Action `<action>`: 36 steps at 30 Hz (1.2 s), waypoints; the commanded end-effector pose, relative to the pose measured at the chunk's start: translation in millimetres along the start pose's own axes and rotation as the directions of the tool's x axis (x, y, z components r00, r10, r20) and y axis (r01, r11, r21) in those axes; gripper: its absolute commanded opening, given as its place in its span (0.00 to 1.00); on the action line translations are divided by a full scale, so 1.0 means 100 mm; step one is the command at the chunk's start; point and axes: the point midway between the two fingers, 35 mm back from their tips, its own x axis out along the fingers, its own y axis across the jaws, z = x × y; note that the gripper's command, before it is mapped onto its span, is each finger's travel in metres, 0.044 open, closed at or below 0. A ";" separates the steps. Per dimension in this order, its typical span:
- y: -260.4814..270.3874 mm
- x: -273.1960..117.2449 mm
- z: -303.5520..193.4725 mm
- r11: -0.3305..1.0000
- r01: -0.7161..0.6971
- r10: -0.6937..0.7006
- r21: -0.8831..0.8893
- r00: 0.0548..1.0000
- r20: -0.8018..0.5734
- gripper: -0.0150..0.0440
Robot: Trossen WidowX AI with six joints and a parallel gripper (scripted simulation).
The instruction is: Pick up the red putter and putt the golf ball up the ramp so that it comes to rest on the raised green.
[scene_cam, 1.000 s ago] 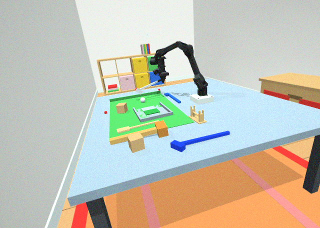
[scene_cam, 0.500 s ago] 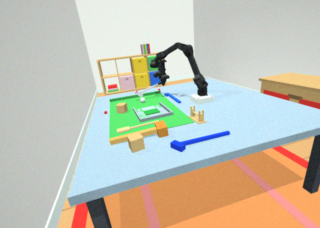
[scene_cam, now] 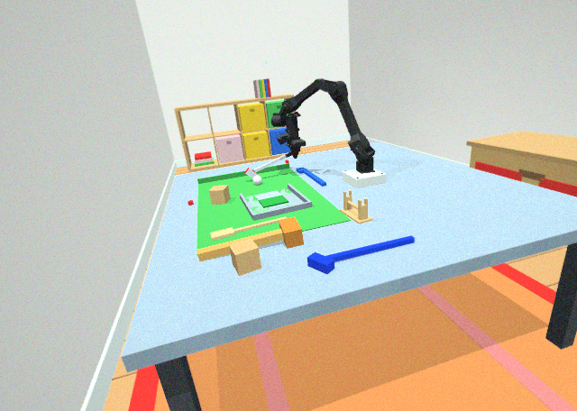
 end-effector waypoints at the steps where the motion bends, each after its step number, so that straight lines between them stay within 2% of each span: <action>1: 0.00 0.00 0.00 1.000 0.000 0.000 0.000 1.000 0.000 0.25; 10: -0.02 0.00 0.00 1.000 0.000 0.000 0.000 1.000 0.000 0.25; 19: -0.29 0.02 0.00 1.000 0.002 -0.002 0.003 1.000 -0.001 0.25; 28: -0.26 0.03 -0.01 1.000 -0.002 0.002 0.007 1.000 -0.004 0.25; 30: -0.17 0.02 0.01 1.000 -0.003 0.003 0.007 1.000 -0.003 0.25; 36: 0.63 -0.01 0.06 1.000 -0.008 0.008 0.005 1.000 -0.001 0.25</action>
